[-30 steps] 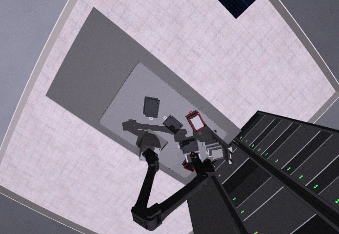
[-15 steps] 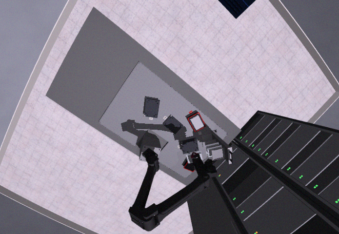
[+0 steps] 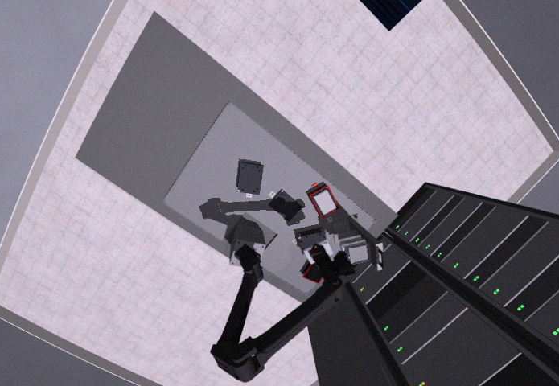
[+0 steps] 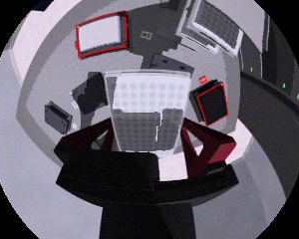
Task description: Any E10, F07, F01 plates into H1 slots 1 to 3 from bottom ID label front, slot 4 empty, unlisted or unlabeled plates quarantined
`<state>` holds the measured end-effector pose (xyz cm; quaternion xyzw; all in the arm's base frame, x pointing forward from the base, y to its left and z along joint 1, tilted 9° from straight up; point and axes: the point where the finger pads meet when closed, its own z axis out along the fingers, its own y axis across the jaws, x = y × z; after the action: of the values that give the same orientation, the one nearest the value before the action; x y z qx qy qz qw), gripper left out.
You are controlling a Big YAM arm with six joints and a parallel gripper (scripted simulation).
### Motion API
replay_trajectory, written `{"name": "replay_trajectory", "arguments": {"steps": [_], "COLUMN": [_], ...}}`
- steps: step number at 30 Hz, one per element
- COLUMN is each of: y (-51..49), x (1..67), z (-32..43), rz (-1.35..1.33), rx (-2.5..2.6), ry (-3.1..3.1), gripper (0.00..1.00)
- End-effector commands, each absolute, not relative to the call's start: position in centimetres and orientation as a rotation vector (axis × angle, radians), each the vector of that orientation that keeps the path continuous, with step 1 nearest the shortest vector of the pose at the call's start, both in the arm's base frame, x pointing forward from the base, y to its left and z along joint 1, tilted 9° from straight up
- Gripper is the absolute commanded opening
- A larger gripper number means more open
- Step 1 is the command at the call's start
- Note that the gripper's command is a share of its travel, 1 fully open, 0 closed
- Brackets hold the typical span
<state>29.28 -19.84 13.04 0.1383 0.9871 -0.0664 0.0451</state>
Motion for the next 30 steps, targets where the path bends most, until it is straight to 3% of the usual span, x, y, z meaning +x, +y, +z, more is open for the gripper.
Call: {"name": "replay_trajectory", "arguments": {"steps": [1,30], "y": [-18.6,-13.5], "x": [30.1,31.3], "z": [14.0,13.3], "rz": [-0.226,-0.25], "rx": [0.297,-0.334], "ry": [2.999,3.029], "gripper": [0.86,0.86]}}
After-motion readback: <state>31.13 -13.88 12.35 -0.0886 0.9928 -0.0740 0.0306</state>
